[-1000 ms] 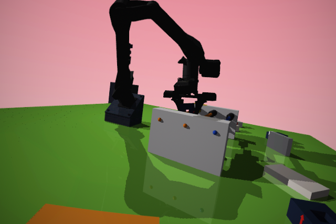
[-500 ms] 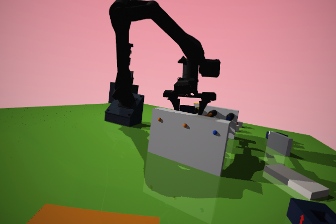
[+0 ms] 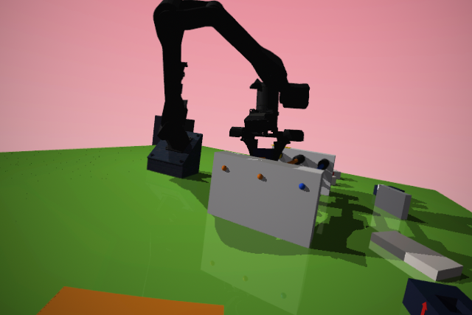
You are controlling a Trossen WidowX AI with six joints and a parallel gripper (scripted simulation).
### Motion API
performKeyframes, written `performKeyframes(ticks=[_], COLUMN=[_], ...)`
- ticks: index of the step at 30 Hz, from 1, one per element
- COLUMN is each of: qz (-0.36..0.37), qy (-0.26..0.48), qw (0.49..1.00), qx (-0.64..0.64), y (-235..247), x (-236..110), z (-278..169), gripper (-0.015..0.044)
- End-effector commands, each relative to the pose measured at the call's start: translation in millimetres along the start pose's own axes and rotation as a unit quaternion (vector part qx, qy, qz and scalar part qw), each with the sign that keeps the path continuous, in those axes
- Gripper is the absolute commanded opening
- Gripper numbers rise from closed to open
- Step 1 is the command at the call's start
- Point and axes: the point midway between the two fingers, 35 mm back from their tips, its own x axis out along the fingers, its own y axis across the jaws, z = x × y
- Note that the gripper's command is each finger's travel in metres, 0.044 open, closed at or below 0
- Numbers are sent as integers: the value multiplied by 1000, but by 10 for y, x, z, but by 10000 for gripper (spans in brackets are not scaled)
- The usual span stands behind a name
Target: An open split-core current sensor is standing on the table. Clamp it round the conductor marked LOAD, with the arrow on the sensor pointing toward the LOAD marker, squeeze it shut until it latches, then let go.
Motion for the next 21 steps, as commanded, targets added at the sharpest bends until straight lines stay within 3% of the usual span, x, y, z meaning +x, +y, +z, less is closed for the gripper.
performKeyframes(ticks=[1,7,10,21], qz=[0,0,-7,-10], qy=[0,0,0,-1], qw=[1000,1000,1000,1000], qx=[0,0,0,0], y=[1,1,2,-6], x=[1,1,-10,-25], z=[0,0,-1,15], gripper=[121,81,2,0])
